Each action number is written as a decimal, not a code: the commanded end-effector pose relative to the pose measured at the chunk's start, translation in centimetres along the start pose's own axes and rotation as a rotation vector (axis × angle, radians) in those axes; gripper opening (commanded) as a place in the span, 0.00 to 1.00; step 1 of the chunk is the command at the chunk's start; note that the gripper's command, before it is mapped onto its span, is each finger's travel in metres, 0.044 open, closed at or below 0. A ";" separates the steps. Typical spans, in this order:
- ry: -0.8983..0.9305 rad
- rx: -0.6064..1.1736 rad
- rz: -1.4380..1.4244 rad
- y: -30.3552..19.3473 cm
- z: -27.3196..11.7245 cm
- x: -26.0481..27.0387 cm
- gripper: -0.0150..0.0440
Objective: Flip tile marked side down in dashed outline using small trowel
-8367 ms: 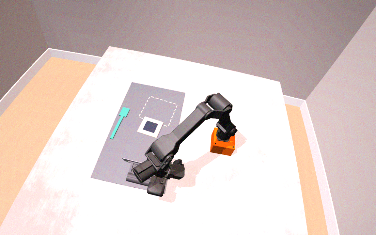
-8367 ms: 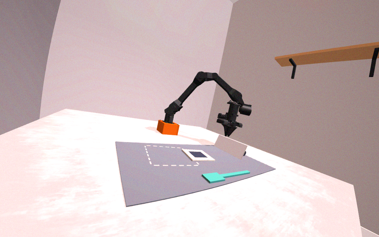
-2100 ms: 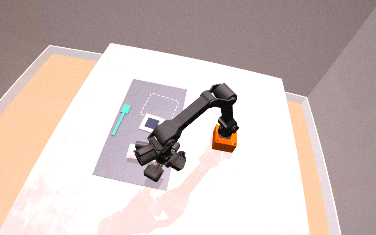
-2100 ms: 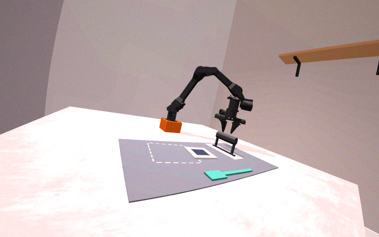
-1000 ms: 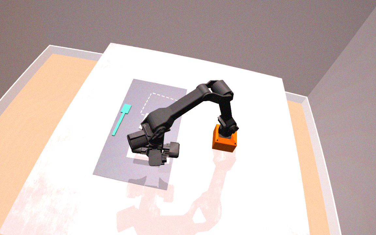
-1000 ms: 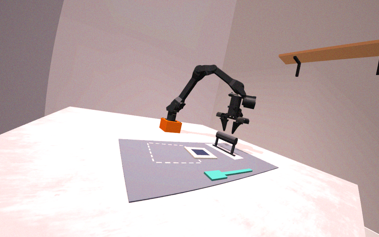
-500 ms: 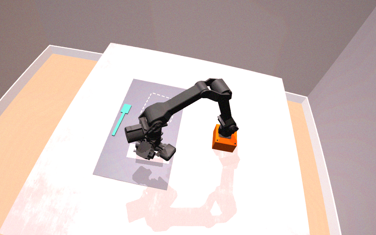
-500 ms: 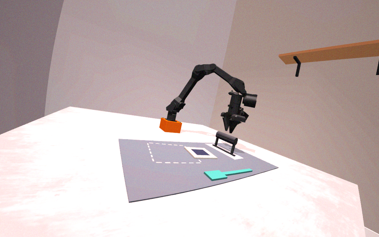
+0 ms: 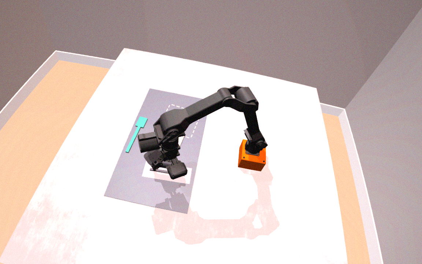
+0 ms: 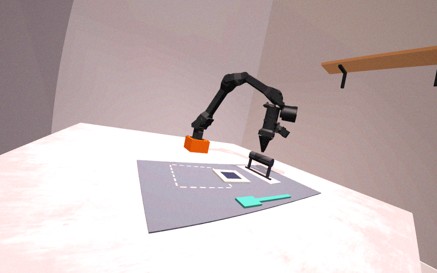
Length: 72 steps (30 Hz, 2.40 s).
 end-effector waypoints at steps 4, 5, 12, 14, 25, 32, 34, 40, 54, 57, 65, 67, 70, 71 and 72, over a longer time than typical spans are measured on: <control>-0.005 -0.002 0.236 -0.1 -0.4 -1.2 0.71; -0.006 -0.002 0.270 -0.1 -0.4 -1.3 0.71; -0.007 -0.003 0.514 -0.3 -0.7 -2.4 0.71; -0.007 -0.003 0.560 -0.4 -0.7 -2.6 0.71; -0.007 -0.003 0.566 -0.3 0.2 -2.6 0.71; -0.007 -0.003 0.566 -0.3 1.3 -2.6 0.71; -0.007 -0.003 0.566 -0.3 1.6 -2.6 0.71; -0.007 -0.003 0.566 -0.3 2.6 -2.6 0.71; -0.007 -0.003 0.566 -0.4 3.8 -2.6 0.49; -0.007 -0.003 0.566 -0.4 3.8 -2.6 0.47; -0.007 -0.003 0.566 -0.4 3.8 -2.6 0.47; -0.007 -0.003 0.566 -0.4 3.8 -2.6 0.47; -0.007 -0.003 0.566 -0.4 3.8 -2.6 0.47; -0.007 -0.003 0.566 -0.4 3.8 -2.6 0.47; -0.007 -0.003 0.566 -0.4 3.8 -2.6 0.47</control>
Point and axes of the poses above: the point midway between the two fingers, 35 mm back from their tips, its own z axis out along the fingers, its own x axis across the jaws, y = z × x, the point moved 5 cm from there along -z, back along the fingers, and after that the axes turned 6 degrees about -z, right-handed, at the moved point
